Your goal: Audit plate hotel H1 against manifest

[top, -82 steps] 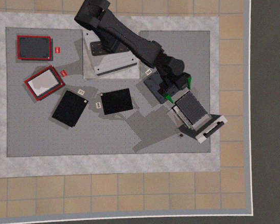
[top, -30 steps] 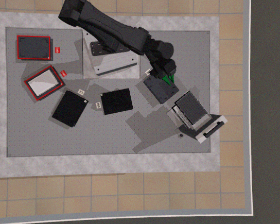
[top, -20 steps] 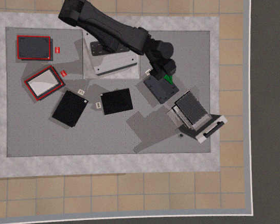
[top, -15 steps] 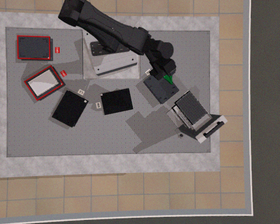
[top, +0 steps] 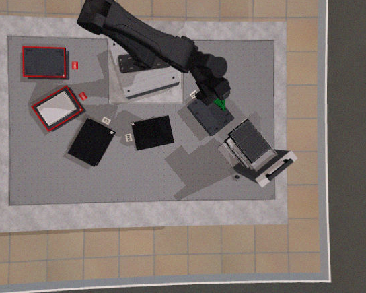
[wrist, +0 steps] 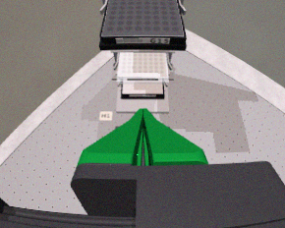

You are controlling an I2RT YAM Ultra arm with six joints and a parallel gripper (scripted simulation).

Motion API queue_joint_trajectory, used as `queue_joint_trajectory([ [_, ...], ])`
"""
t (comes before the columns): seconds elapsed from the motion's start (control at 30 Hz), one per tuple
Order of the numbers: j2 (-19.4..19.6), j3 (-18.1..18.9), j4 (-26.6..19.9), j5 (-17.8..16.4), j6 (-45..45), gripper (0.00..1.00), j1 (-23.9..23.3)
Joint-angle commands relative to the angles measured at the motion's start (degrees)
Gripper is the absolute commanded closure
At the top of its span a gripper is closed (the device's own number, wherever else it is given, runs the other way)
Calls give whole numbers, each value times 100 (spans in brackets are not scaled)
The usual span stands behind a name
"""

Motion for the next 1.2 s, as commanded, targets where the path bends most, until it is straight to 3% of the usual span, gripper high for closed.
queue_joint_trajectory([
  [0.0, 15, 91, 106, -11, -25, 100, -29],
  [1.17, 477, 334, 384, -227, -164, 100, -280],
])
